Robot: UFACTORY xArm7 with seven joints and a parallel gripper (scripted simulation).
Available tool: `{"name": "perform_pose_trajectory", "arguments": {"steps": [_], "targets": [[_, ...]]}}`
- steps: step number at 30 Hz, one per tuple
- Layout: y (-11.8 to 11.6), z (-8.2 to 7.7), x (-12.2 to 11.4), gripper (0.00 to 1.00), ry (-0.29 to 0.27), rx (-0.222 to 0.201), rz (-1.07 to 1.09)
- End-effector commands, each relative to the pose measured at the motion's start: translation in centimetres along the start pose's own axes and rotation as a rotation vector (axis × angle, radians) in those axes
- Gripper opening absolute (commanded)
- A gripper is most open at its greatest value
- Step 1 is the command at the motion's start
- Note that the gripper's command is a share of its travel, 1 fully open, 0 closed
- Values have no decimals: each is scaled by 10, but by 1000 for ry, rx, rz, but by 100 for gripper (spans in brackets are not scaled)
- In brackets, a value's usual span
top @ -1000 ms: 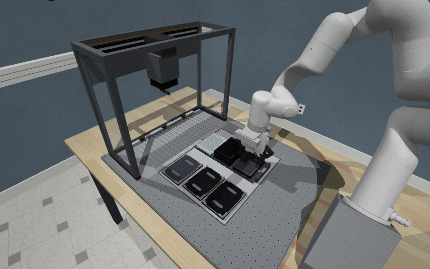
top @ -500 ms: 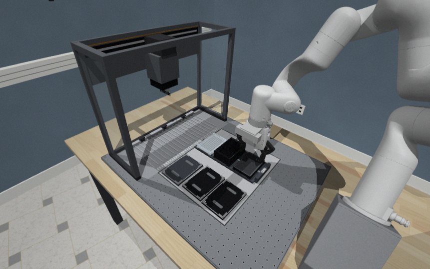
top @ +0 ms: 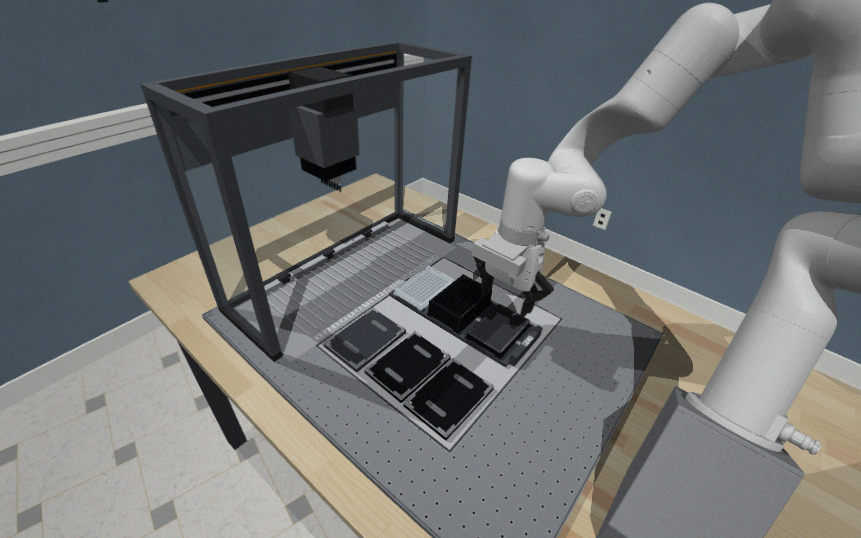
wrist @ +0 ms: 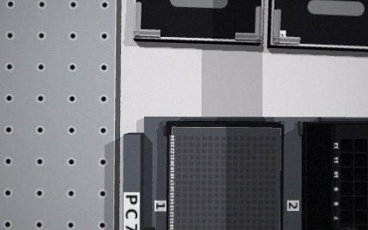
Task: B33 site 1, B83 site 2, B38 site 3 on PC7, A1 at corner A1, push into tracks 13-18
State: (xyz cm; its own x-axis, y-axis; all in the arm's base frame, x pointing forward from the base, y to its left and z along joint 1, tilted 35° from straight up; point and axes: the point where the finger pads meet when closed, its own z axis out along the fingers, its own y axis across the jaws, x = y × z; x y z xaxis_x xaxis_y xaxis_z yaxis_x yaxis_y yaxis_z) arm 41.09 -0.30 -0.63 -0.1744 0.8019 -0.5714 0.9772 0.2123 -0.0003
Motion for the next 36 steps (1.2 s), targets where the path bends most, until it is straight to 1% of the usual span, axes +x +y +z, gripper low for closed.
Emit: {"name": "perform_pose_trajectory", "arguments": {"steps": [1, 8, 10, 22, 34, 36], "targets": [[1, -6, 1, 100, 1, -3, 0], [1, -18, 1, 100, 1, -3, -1], [1, -18, 1, 100, 1, -3, -1], [1, -38, 1, 100, 1, -3, -1], [1, -38, 1, 100, 1, -3, -1], [8, -37, 8, 100, 1, -3, 5]]}}
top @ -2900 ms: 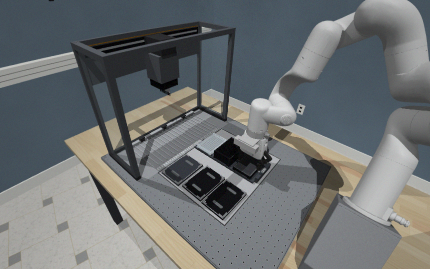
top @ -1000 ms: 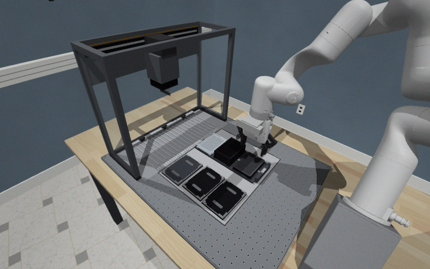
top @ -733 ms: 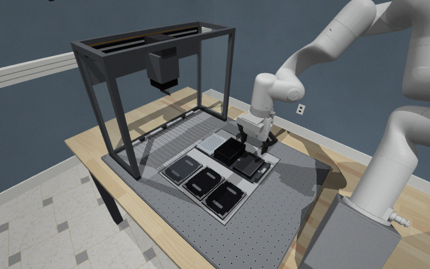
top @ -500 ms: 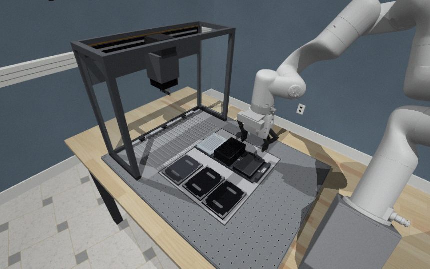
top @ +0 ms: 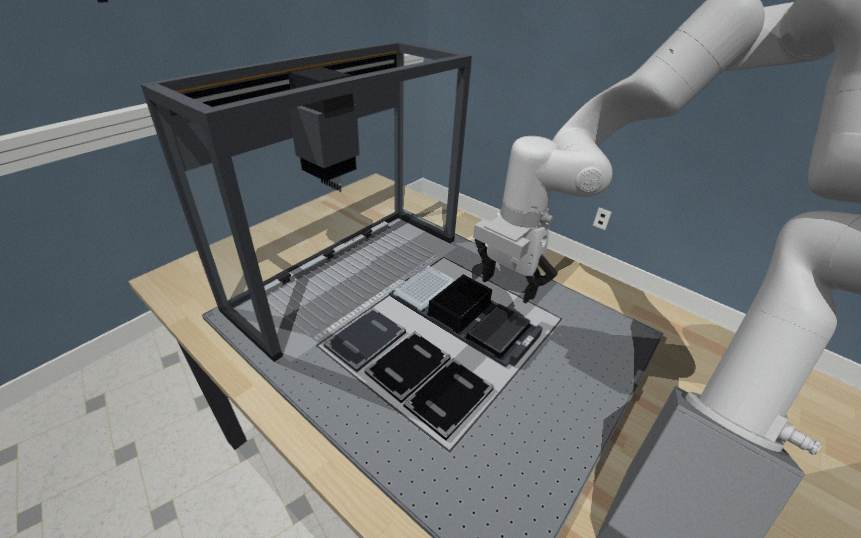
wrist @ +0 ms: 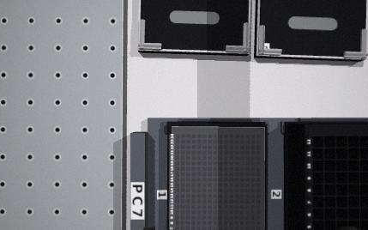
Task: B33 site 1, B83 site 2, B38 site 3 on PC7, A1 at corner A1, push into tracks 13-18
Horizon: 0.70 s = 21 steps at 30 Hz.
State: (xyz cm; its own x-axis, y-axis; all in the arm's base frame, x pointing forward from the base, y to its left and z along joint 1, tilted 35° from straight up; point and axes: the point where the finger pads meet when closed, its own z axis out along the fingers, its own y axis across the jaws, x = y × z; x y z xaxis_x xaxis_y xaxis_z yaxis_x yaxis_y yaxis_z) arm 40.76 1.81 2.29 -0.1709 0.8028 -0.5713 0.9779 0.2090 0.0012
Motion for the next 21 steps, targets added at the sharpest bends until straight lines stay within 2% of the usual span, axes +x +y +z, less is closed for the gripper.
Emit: {"name": "perform_pose_trajectory", "arguments": {"steps": [1, 21], "targets": [[11, 0, 10, 100, 1, -4, 1], [74, 6, 74, 100, 2, -5, 1]]}}
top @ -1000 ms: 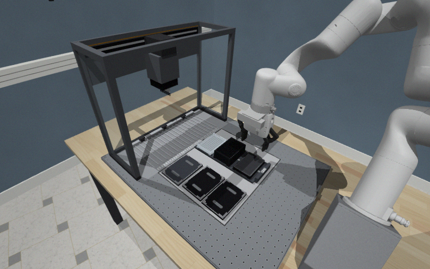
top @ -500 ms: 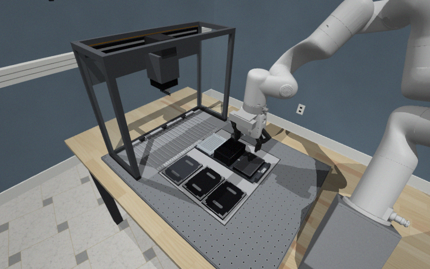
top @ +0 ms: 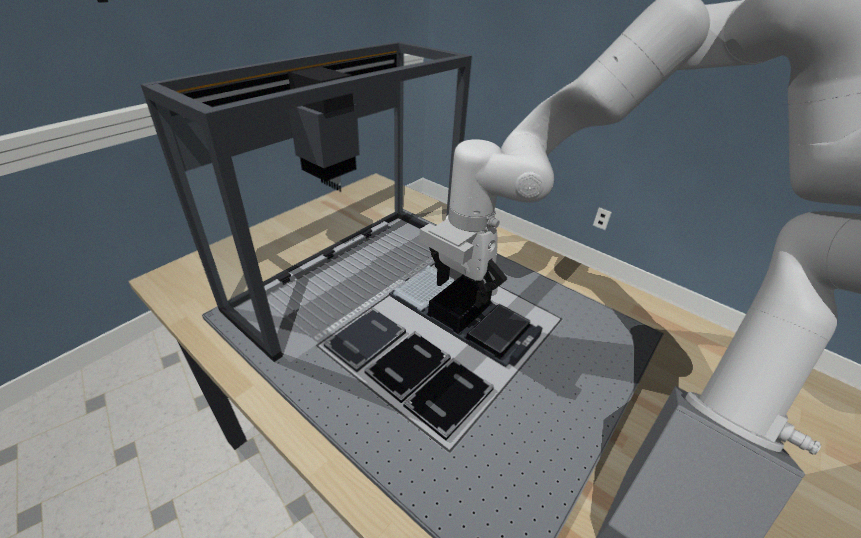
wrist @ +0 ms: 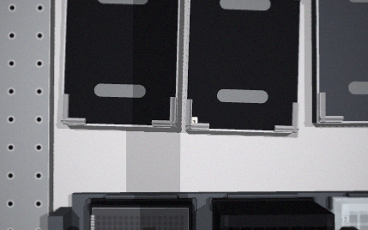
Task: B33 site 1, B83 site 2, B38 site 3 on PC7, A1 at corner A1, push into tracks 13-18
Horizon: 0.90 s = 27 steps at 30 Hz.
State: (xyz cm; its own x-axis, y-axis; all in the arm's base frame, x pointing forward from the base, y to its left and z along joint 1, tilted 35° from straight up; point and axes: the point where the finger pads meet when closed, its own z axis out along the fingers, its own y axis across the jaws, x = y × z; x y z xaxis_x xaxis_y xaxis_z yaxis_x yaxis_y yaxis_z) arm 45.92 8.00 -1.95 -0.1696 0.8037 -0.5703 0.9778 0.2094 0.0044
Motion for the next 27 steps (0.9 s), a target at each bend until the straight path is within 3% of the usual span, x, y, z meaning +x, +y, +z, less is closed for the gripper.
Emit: {"name": "perform_pose_trajectory", "arguments": {"steps": [1, 9, 27], "targets": [[14, 0, 13, 100, 1, -2, 0], [35, 2, 34, 100, 1, -2, 0], [36, 7, 34, 100, 1, -2, 0]]}}
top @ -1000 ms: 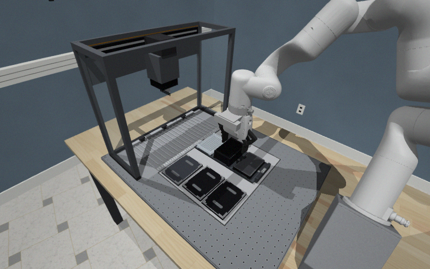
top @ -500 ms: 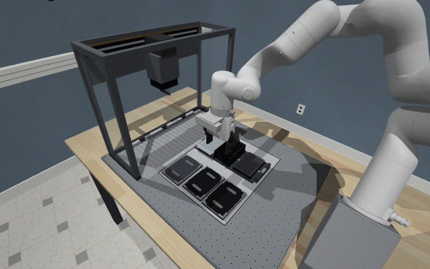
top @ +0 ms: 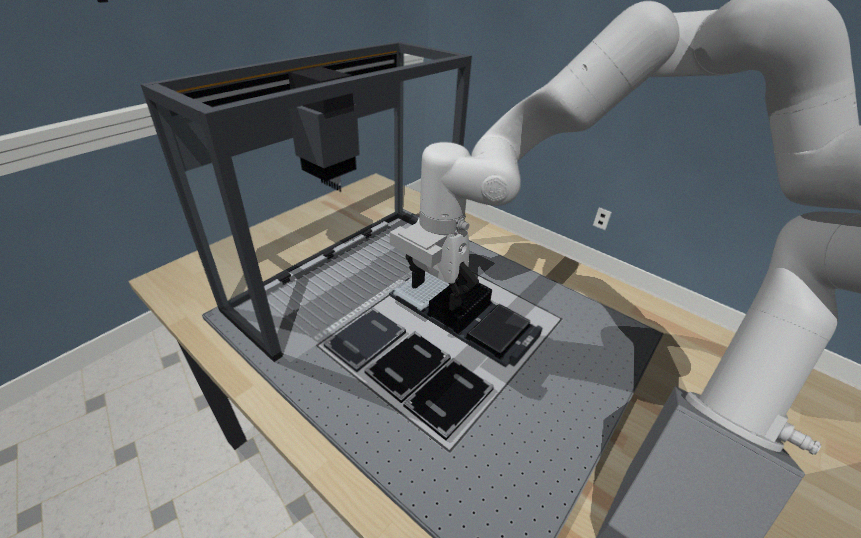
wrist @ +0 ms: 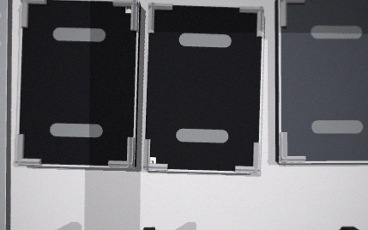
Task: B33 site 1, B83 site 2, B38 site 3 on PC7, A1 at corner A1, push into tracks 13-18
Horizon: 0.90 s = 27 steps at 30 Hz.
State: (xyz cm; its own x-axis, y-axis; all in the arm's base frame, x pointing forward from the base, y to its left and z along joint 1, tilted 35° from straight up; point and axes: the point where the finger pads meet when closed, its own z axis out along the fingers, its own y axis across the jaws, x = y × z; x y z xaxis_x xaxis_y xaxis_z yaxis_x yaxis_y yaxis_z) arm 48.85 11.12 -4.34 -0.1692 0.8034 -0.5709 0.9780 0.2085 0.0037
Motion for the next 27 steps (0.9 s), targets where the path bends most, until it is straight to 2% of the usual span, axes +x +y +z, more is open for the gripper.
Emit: {"name": "perform_pose_trajectory", "arguments": {"steps": [1, 27], "targets": [[1, 3, 1, 100, 2, -3, 0], [1, 42, 1, 100, 1, -3, 0]]}}
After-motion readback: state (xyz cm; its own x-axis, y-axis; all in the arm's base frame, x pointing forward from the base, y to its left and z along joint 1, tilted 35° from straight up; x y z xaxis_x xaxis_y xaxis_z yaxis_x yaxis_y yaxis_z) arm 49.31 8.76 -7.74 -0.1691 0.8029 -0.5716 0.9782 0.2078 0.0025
